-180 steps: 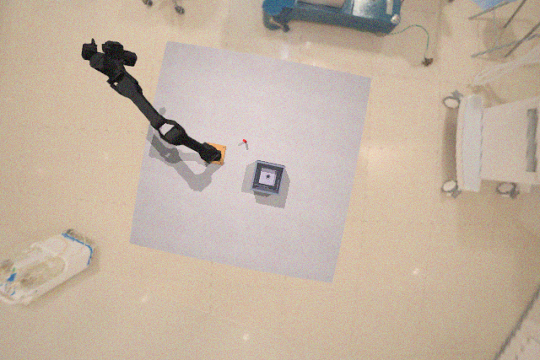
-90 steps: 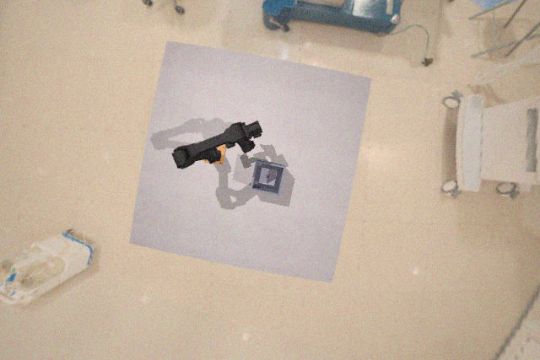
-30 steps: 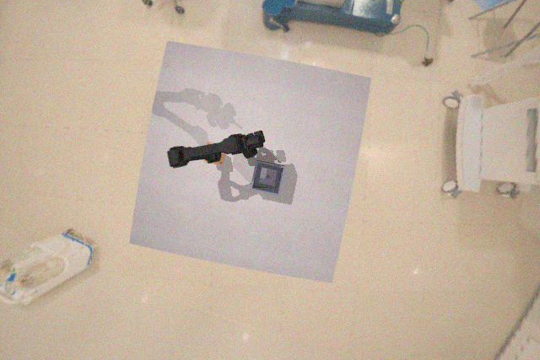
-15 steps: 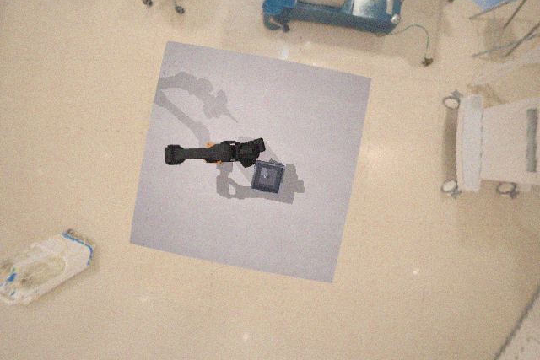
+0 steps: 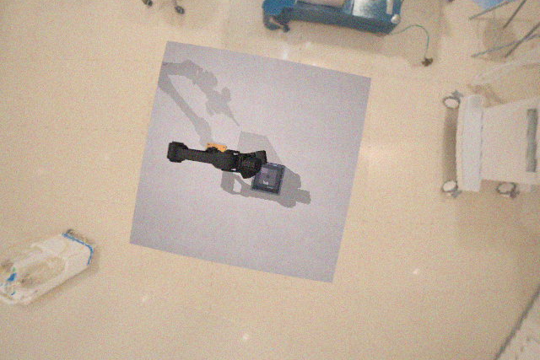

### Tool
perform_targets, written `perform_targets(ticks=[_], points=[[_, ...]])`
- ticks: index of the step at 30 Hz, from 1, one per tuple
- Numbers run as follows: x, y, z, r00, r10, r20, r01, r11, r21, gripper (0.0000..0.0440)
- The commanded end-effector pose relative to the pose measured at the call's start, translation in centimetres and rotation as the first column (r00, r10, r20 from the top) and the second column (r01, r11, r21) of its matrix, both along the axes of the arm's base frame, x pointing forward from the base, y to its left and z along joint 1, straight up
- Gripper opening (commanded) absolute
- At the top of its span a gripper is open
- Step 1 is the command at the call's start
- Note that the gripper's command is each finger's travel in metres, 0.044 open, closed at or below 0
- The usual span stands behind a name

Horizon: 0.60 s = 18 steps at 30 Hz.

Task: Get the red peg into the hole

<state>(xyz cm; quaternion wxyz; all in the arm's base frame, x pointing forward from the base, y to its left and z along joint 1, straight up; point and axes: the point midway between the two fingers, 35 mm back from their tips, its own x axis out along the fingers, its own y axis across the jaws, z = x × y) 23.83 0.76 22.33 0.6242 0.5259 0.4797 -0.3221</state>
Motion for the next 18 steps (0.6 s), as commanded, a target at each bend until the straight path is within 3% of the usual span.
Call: perform_targets(ticks=[1, 18], points=[[0.4, -1.2, -0.2, 1.000, -0.018, -0.018, 0.017, 1.000, -0.016, 0.0000], [2.8, -5.6, -1.4, 0.995, -0.069, -0.073, 0.068, 0.997, -0.020, 0.0000]])
